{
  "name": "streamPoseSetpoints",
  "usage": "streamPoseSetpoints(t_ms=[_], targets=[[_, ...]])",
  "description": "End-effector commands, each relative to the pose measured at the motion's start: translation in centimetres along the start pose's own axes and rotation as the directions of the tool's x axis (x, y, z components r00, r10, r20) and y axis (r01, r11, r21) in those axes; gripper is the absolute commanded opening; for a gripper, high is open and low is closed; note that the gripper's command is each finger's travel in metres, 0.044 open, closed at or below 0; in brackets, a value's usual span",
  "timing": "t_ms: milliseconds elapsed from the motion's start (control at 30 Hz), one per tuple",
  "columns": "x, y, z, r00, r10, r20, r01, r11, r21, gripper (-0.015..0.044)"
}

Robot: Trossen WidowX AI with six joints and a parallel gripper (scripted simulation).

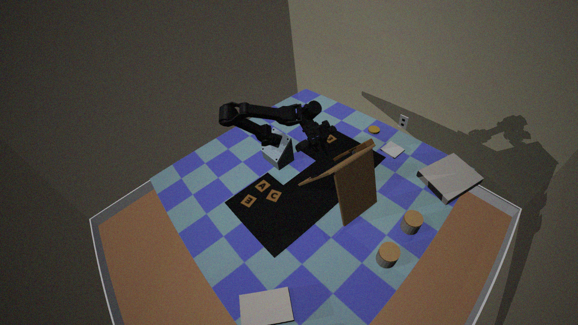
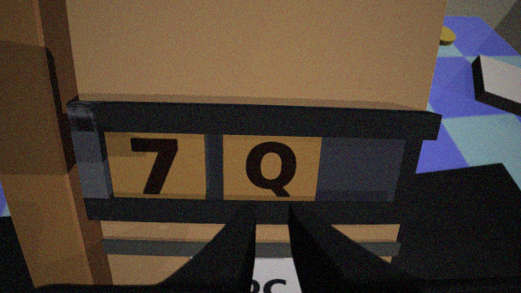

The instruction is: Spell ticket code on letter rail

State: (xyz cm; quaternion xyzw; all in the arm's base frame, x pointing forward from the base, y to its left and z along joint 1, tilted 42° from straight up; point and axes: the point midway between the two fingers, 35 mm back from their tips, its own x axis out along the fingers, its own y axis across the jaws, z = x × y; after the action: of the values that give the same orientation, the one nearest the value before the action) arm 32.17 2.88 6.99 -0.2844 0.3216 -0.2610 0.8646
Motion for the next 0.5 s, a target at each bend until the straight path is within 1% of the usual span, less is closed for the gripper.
streamPoseSetpoints(t_ms=[0, 333, 467], targets=[[0.01, 0.01, -0.02, 1.0, 0.0, 0.0, 0.0, 1.0, 0.0, 0.0], [0.03, 0.04, 0.01, 1.0, 0.002, -0.003, -0.002, 1.0, 0.0, 0.0], [0.63, 0.53, 0.52, 0.997, 0.042, -0.071, -0.04, 0.999, 0.02, 0.0]])
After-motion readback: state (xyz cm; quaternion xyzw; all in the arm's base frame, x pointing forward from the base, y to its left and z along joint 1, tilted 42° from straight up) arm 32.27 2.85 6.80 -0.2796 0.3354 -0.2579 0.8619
